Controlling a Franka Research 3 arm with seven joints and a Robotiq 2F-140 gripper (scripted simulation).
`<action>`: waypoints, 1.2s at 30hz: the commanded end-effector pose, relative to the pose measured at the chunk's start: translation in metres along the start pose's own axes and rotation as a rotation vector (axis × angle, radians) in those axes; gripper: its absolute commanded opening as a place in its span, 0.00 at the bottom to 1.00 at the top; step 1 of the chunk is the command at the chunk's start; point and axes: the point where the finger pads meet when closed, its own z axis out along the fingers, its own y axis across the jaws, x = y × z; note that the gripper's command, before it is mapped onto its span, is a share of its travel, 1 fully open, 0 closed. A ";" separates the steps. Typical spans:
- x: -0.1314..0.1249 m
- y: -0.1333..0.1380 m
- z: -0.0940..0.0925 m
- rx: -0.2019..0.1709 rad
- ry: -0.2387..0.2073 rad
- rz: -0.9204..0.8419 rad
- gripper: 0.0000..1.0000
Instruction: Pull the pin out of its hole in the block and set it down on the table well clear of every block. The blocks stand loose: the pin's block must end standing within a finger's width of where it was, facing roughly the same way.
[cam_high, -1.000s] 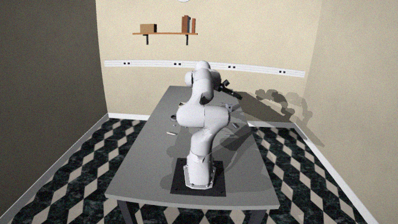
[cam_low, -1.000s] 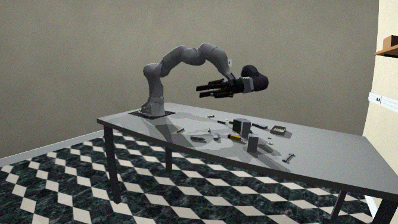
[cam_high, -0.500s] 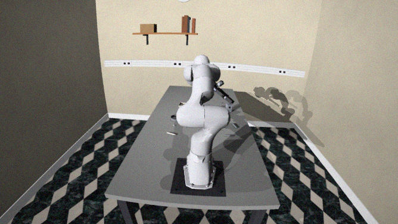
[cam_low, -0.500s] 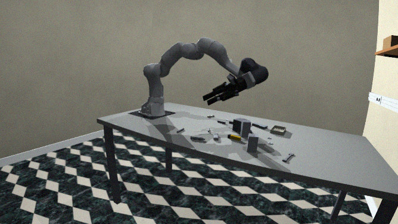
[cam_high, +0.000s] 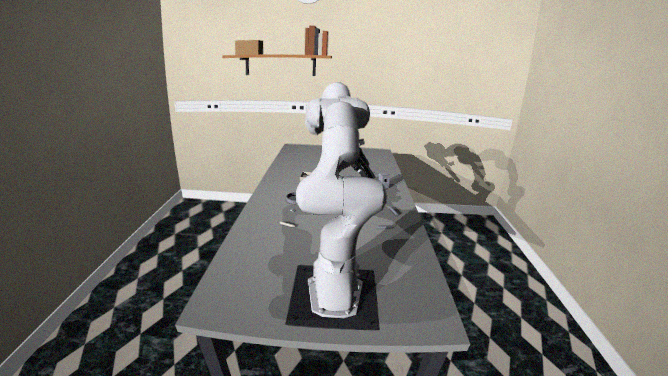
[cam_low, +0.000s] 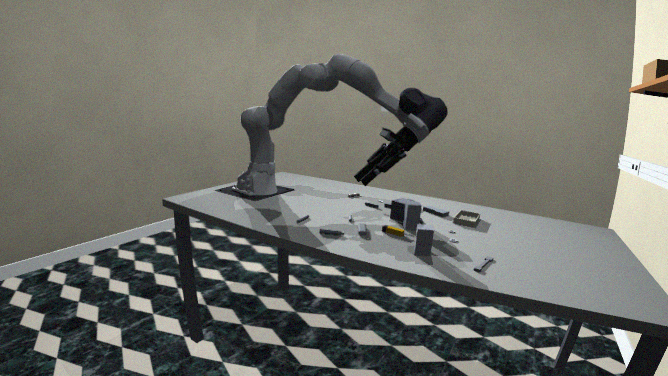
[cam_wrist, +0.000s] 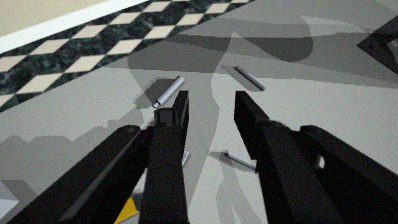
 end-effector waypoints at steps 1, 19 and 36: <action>-0.025 0.004 -0.009 0.038 -0.103 0.229 0.34; -0.089 0.048 -0.059 -0.120 -0.426 0.574 0.34; -0.116 0.073 -0.095 -0.350 -0.666 0.966 0.34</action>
